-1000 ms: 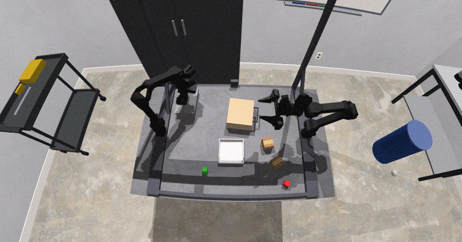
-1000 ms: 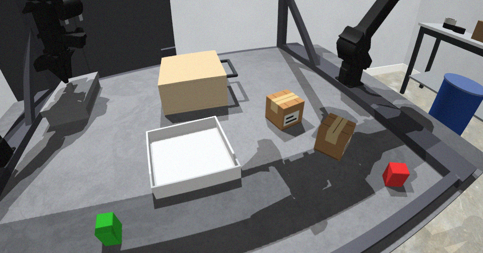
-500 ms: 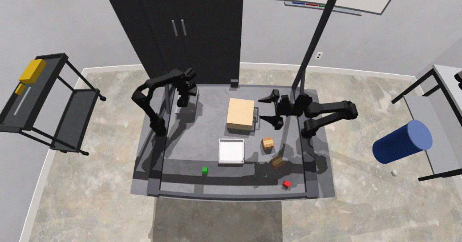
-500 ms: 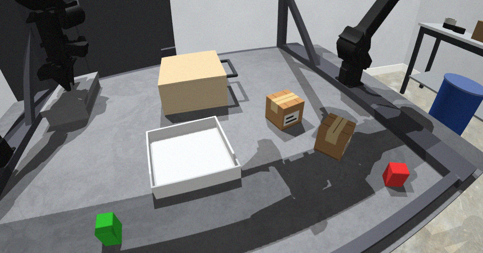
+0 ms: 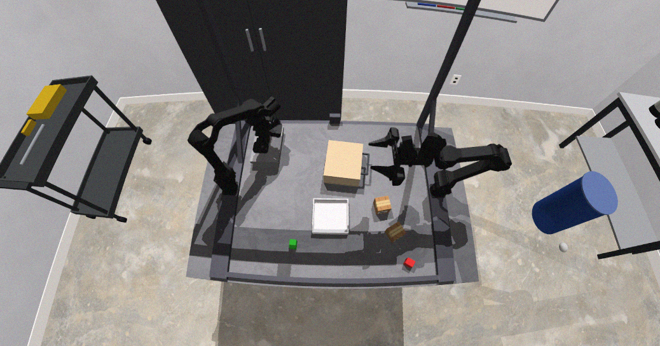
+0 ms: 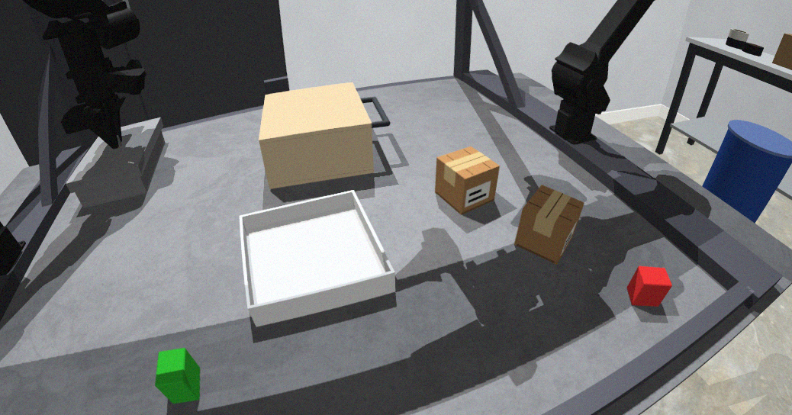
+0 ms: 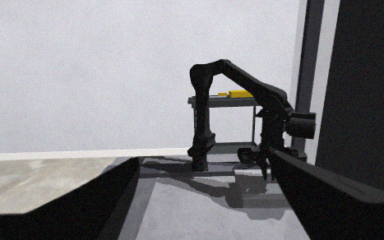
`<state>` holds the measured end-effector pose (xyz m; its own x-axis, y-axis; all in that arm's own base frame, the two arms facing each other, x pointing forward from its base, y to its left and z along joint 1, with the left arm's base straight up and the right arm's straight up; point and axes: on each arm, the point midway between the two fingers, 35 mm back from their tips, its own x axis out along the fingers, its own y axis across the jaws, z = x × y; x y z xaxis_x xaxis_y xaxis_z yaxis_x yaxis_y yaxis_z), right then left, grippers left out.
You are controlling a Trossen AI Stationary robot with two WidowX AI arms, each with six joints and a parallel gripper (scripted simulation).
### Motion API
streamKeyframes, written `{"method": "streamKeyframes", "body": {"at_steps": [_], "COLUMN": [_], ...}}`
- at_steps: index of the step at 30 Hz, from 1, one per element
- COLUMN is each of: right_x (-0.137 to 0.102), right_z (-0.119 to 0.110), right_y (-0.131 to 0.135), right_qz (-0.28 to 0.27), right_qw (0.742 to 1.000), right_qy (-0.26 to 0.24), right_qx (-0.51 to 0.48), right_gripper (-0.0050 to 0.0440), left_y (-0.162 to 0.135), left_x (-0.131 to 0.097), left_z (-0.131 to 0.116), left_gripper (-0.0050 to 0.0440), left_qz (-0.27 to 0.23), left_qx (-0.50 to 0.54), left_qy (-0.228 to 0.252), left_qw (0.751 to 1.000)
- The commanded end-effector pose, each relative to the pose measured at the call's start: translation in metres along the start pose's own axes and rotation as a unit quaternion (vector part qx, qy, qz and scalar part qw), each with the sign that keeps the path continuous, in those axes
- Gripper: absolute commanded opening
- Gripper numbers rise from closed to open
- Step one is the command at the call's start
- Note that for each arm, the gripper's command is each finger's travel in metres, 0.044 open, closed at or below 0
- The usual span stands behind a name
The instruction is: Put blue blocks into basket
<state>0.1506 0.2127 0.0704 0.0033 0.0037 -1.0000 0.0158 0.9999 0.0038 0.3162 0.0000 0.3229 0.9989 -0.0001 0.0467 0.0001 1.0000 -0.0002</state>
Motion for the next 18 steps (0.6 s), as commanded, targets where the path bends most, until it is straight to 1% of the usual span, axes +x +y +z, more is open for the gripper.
{"method": "streamKeyframes", "body": {"at_steps": [1, 7, 8, 14, 17, 18], "right_x": [-0.007, -0.007, -0.014, -0.023, -0.029, -0.029], "right_z": [0.004, 0.004, 0.005, 0.005, 0.005, 0.005], "right_y": [0.004, 0.004, 0.006, 0.005, 0.005, 0.005], "right_qz": [0.012, 0.012, 0.021, 0.022, 0.023, 0.023], "right_qw": [1.0, 1.0, 1.0, 1.0, 1.0, 1.0], "right_qy": [-0.009, -0.009, -0.014, -0.015, -0.016, -0.016], "right_qx": [0.003, 0.003, 0.003, 0.002, 0.002, 0.002], "right_gripper": [0.0, -0.0002, -0.0003, -0.0005, -0.0027, -0.0027], "left_y": [0.0, 0.0, 0.0, 0.0, 0.0, 0.0], "left_x": [-0.002, -0.002, -0.002, -0.002, -0.002, -0.002], "left_z": [0.015, 0.015, 0.015, 0.015, 0.015, 0.015], "left_gripper": [0.04, 0.04, 0.04, 0.04, 0.04, 0.04], "left_qz": [0.0, 0.0, 0.0, 0.0, 0.0, 0.0], "left_qx": [-0.001, -0.001, -0.001, -0.001, -0.001, -0.001], "left_qy": [-0.018, -0.018, -0.018, -0.018, -0.018, -0.018], "left_qw": [1.0, 1.0, 1.0, 1.0, 1.0, 1.0]}}
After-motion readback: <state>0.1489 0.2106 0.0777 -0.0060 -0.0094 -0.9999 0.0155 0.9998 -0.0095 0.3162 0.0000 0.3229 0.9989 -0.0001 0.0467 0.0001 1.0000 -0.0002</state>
